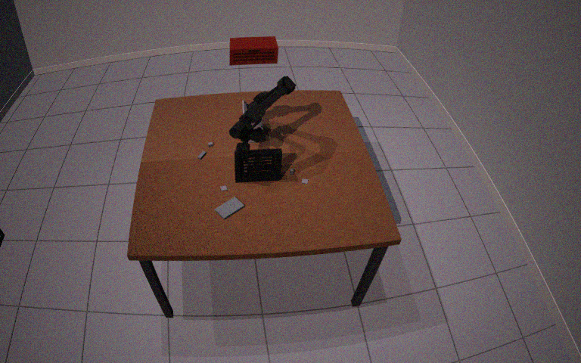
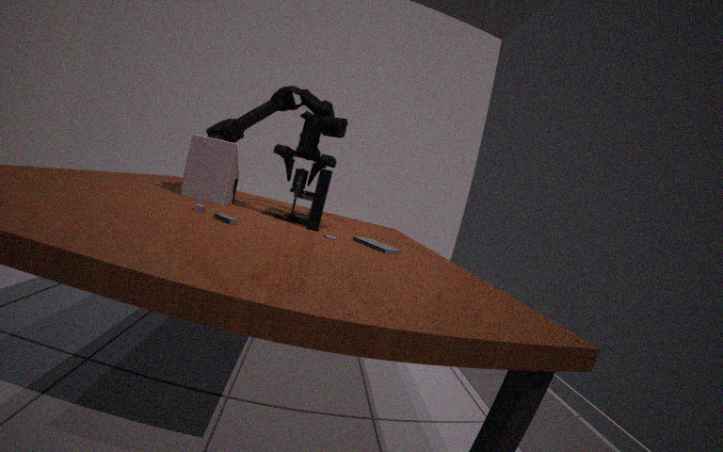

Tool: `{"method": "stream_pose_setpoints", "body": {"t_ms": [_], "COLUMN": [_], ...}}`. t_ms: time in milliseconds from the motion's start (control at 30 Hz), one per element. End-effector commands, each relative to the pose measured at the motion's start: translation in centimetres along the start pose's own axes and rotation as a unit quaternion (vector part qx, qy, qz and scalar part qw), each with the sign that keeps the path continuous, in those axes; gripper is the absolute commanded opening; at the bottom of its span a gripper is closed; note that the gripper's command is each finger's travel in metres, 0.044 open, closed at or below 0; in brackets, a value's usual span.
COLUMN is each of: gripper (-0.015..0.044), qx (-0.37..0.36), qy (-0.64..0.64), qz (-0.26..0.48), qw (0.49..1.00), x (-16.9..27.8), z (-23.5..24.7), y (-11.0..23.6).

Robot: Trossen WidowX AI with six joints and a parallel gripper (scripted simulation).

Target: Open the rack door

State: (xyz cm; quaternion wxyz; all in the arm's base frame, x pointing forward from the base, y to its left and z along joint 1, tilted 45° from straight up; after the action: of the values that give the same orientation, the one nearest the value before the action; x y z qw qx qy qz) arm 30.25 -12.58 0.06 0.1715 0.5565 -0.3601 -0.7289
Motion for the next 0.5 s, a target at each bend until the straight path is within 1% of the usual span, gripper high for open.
{"method": "stream_pose_setpoints", "body": {"t_ms": [0, 133, 400, 467], "gripper": [0.0298, 0.0298, 0.0298, 0.0285], "qx": [-0.001, 0.0, 0.0, 0.0], "qy": [0.095, 0.176, 0.18, 0.18], "qz": [-0.003, -0.003, -0.003, -0.003], "qw": [0.995, 0.984, 0.984, 0.984], "x": [-0.36, -0.36, -0.36, -0.36], "z": [-0.12, -0.12, -0.12, -0.12], "y": [-0.26, -0.27, -0.27, -0.27]}}
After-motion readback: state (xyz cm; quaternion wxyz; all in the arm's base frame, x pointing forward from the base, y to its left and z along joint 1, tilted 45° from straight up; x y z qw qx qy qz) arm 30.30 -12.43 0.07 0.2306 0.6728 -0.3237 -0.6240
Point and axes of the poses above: the point midway between the two fingers, 35 mm back from their tips, its own y axis back along the fingers, its own z axis across the jaws, x = y × z, the point moved 4 cm from there along y, back along the fingers, and after that the axes turned 1 degree about -y, right-handed, at the moved point
